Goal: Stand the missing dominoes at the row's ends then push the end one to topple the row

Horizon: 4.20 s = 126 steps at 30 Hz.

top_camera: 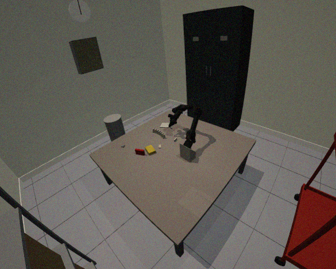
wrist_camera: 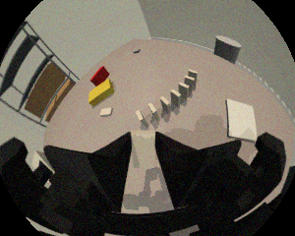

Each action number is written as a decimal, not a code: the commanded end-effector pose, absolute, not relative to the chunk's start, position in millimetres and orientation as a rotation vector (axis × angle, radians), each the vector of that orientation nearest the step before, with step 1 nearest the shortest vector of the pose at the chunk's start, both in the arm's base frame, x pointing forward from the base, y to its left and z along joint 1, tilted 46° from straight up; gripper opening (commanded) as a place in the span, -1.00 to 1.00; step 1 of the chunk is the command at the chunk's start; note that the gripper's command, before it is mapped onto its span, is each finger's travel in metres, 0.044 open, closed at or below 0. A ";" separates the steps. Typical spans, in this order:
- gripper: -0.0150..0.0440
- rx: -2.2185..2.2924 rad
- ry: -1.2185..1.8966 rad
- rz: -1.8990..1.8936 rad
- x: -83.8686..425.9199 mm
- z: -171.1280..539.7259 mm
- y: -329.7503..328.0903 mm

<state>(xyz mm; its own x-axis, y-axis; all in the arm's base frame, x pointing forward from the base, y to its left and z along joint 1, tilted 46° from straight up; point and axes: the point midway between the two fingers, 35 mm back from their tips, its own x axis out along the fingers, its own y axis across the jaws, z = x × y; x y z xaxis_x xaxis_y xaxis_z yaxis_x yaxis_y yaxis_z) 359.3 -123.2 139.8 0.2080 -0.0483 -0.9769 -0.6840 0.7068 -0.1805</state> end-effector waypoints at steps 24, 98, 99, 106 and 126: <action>-0.13 -0.771 0.490 0.638 348.0 181.7 -138.3; 1.00 -0.782 0.460 0.634 346.0 121.9 -199.8; 1.00 -0.780 0.462 0.633 346.7 131.1 -189.6; 1.00 -0.778 0.463 0.632 346.9 138.2 -181.4; 1.00 -1.115 1.757 -0.003 366.9 141.6 -144.1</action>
